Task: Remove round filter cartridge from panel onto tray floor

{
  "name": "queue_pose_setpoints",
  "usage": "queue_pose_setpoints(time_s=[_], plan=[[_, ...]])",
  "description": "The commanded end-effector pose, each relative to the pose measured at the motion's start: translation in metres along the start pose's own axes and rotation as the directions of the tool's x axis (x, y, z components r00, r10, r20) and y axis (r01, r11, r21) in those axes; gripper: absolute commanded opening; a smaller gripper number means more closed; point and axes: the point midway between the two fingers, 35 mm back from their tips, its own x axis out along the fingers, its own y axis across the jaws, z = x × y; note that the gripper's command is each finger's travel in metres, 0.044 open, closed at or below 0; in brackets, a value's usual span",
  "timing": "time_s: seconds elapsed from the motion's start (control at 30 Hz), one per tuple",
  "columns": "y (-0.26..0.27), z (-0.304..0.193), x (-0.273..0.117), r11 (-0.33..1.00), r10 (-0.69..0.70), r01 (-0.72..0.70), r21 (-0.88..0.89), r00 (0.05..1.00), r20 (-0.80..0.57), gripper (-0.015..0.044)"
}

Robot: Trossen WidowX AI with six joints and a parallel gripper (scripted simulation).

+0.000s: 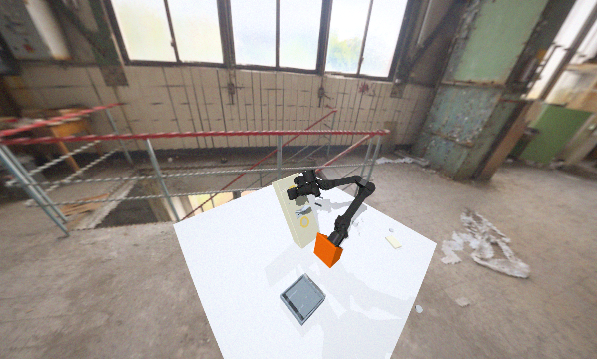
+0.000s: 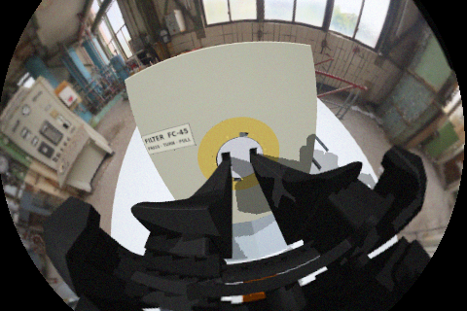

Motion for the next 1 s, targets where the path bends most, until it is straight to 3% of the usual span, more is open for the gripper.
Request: queue_pose_setpoints(time_s=[0.0,0.97], plan=[[0.000,-0.001,0.001,1.000,0.002,-0.002,-0.006,1.000,-0.002,0.0101],[0.000,-0.001,0.014,1.000,0.001,-0.001,-0.005,1.000,-0.002,0.0101]])
